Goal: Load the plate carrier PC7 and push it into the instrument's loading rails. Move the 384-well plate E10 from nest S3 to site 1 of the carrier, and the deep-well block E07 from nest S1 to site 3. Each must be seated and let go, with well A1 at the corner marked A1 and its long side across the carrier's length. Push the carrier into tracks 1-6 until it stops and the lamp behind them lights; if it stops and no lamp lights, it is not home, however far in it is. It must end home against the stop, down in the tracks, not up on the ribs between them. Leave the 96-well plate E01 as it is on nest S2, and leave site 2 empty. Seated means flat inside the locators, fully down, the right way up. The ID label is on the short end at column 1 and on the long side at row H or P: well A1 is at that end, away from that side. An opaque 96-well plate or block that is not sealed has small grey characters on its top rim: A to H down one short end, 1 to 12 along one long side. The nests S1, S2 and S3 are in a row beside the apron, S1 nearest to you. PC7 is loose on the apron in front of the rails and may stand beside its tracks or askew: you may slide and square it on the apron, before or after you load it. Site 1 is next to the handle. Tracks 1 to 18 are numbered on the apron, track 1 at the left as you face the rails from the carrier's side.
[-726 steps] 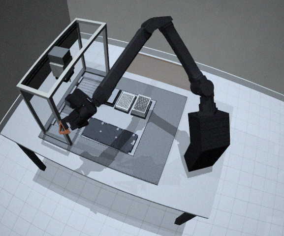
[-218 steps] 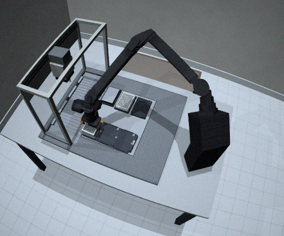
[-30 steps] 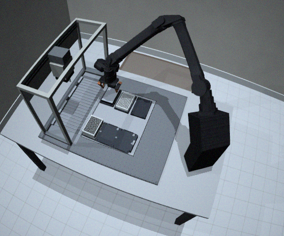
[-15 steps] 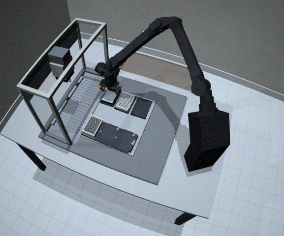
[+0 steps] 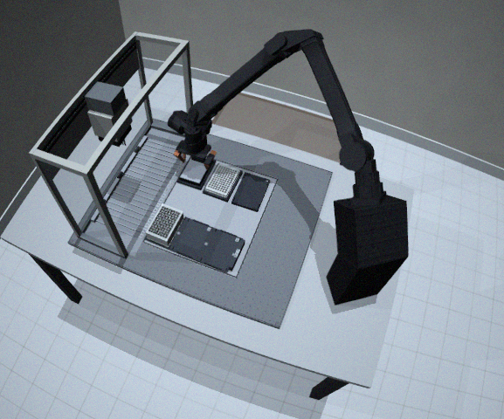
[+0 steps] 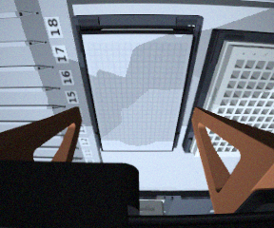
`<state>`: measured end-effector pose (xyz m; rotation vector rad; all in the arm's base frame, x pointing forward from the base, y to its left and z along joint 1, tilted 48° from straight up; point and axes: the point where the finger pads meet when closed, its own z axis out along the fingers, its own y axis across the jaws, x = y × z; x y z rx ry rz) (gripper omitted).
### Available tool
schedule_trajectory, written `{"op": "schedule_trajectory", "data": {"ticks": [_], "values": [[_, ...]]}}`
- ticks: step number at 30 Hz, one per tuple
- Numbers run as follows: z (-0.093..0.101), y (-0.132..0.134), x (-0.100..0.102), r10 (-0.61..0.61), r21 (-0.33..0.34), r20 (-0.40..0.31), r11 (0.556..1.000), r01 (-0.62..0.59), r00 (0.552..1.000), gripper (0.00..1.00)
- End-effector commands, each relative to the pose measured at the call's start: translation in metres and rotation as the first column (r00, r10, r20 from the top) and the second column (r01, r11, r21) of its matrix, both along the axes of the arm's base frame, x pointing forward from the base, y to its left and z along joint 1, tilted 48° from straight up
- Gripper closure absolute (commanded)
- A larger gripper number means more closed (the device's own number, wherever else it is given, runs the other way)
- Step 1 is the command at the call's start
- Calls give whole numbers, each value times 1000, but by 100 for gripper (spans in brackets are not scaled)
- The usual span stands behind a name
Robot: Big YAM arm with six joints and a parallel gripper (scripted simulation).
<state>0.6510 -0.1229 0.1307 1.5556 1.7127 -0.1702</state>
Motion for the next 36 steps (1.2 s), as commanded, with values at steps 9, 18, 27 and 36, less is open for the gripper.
{"op": "schedule_trajectory", "data": {"ticks": [9, 18, 27, 36], "values": [[7, 12, 14, 21, -1, 17, 1000, -21, 1000, 0], [7, 12, 14, 21, -1, 17, 1000, -21, 1000, 0], [3, 11, 11, 12, 1, 21, 1000, -12, 1000, 0], [3, 6, 11, 5, 1, 21, 1000, -5, 1000, 0]]}}
